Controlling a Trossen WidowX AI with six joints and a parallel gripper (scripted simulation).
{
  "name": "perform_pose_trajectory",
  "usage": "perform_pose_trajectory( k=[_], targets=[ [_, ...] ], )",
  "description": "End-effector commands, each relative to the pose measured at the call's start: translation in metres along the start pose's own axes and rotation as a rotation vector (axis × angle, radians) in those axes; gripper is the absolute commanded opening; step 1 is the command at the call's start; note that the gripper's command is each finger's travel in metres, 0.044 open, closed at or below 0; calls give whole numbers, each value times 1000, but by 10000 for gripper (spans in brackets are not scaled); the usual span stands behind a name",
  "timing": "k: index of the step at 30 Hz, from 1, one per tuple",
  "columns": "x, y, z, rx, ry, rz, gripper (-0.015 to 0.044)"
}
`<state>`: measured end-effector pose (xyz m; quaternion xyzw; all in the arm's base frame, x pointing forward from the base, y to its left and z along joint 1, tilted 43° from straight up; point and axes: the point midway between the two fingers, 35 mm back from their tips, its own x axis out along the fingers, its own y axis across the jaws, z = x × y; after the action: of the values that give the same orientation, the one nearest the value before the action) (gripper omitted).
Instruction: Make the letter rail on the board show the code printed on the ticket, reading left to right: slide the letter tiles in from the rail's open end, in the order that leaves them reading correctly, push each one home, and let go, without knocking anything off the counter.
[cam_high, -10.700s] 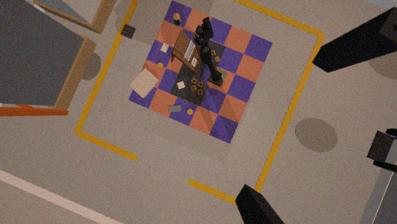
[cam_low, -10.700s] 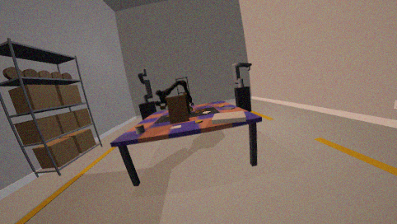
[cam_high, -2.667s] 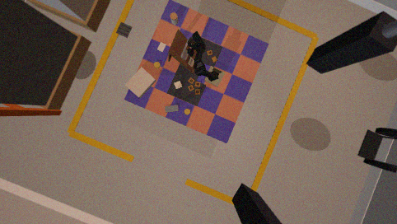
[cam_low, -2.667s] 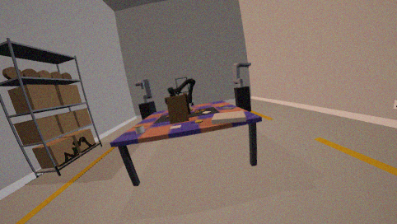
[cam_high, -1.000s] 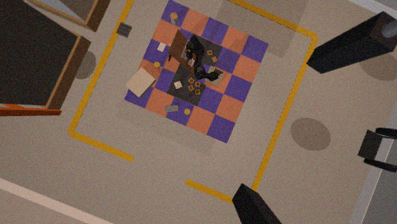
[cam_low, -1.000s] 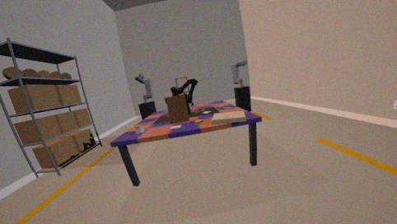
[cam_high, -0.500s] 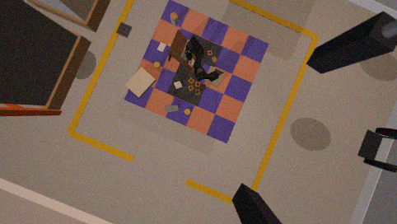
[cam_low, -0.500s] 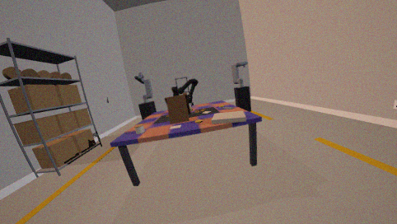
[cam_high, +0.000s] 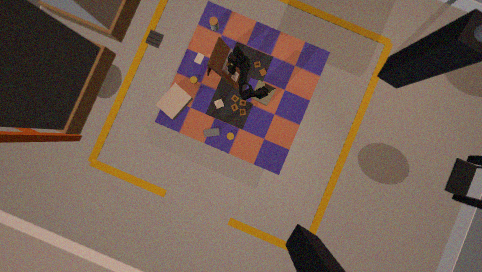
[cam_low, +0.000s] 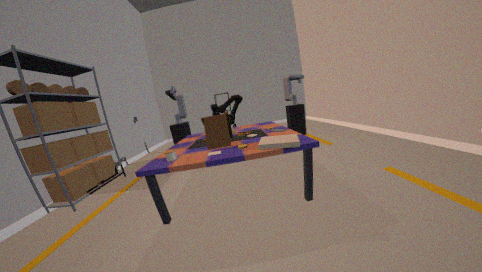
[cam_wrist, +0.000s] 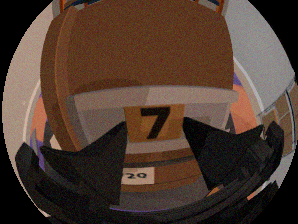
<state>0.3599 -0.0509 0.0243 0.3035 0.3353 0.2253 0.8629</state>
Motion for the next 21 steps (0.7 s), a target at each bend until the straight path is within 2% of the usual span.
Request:
perform_pose_trajectory(
  k=[1, 21],
  targets=[
    [1, 3, -1, 4, 3, -3, 0],
    [1, 15, -1, 5, 3, -2, 0]
  ],
)
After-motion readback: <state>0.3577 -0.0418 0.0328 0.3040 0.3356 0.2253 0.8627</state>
